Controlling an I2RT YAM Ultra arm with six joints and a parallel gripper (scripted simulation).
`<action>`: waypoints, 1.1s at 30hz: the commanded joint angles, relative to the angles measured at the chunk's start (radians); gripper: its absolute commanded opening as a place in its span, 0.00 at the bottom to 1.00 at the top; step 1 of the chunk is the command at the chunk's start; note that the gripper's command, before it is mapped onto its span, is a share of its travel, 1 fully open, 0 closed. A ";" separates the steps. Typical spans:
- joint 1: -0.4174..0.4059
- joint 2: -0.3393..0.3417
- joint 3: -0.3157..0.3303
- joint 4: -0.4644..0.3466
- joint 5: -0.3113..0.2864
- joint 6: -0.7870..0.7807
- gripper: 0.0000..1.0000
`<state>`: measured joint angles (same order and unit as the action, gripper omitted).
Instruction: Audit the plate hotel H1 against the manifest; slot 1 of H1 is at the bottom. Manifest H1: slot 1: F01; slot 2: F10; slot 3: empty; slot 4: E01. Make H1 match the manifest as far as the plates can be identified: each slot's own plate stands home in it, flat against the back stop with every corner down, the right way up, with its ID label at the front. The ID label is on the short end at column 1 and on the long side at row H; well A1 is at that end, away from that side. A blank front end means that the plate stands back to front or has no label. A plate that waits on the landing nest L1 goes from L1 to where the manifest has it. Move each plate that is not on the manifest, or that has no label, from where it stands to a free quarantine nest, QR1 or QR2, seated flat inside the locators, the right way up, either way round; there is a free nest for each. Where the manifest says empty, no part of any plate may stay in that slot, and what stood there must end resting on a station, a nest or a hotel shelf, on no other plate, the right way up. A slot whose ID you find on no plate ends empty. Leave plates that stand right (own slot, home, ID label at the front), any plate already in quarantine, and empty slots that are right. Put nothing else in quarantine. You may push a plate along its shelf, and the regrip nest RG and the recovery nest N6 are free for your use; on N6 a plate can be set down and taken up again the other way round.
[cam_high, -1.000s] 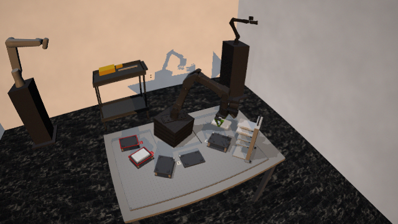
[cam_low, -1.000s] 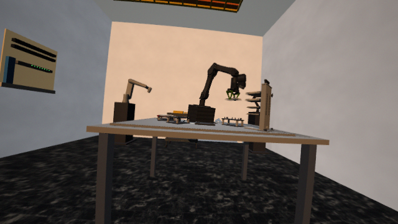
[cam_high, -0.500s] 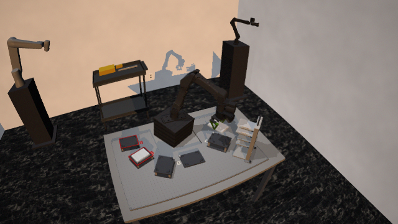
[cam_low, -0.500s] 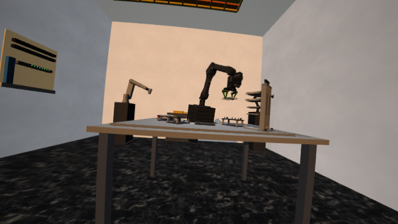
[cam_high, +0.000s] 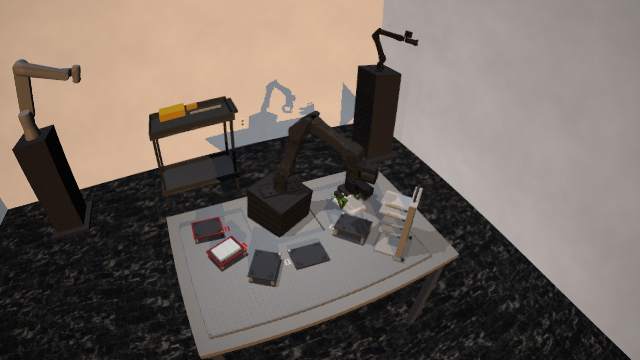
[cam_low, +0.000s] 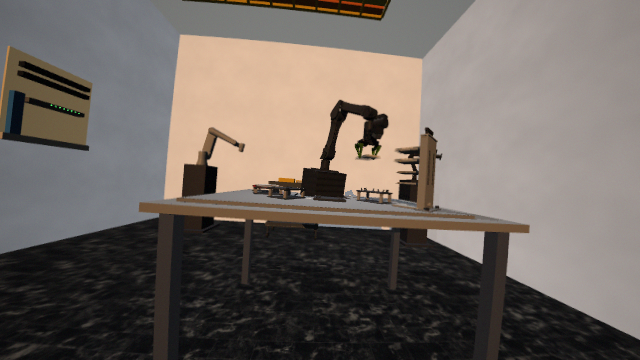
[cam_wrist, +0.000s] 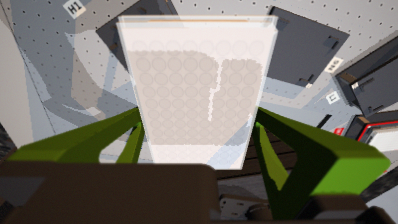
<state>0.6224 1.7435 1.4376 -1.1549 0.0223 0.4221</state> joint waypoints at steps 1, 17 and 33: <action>0.000 -0.016 0.004 0.011 0.001 0.081 0.86; -0.121 -0.059 -0.050 0.023 -0.015 0.189 0.86; -0.216 -0.080 -0.075 0.028 -0.027 0.328 0.86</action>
<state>0.4065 1.6810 1.3582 -1.1343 -0.0059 0.6949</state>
